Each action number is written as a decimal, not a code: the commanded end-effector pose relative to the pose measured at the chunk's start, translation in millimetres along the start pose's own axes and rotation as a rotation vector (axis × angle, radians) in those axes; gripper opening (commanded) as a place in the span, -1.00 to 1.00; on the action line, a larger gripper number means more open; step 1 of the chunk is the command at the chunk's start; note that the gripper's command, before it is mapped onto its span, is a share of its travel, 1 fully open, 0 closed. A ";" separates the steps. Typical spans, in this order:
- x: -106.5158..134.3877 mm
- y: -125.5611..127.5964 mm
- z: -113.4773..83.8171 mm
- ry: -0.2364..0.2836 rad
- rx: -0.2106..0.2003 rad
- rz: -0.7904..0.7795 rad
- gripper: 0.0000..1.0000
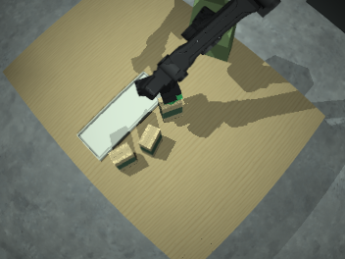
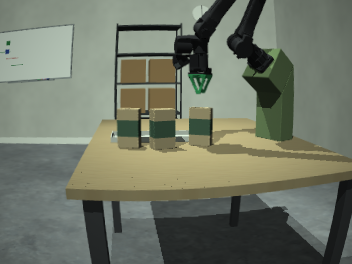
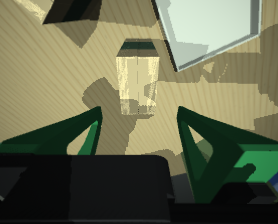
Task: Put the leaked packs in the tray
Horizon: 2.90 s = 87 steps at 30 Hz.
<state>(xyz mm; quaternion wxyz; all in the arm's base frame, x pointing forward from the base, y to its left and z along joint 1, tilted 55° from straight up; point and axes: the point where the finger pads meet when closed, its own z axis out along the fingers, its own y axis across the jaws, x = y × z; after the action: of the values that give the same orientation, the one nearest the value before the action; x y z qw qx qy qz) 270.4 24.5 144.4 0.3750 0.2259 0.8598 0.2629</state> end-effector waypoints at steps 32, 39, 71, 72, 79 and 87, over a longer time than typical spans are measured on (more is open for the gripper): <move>7.7 1.6 43.6 0.013 -0.001 0.002 0.55; 7.7 1.6 43.6 0.013 -0.001 0.001 0.55; 6.2 4.4 40.4 -0.005 -0.013 -0.007 0.55; 6.2 4.4 40.4 -0.005 -0.013 -0.007 0.55; 6.2 4.4 40.4 -0.005 -0.013 -0.007 0.55; 6.2 4.4 40.4 -0.005 -0.013 -0.007 0.55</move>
<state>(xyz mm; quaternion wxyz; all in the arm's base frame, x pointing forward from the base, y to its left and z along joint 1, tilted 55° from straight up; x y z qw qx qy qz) 301.4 38.9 122.9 0.3795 0.2224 0.8589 0.2623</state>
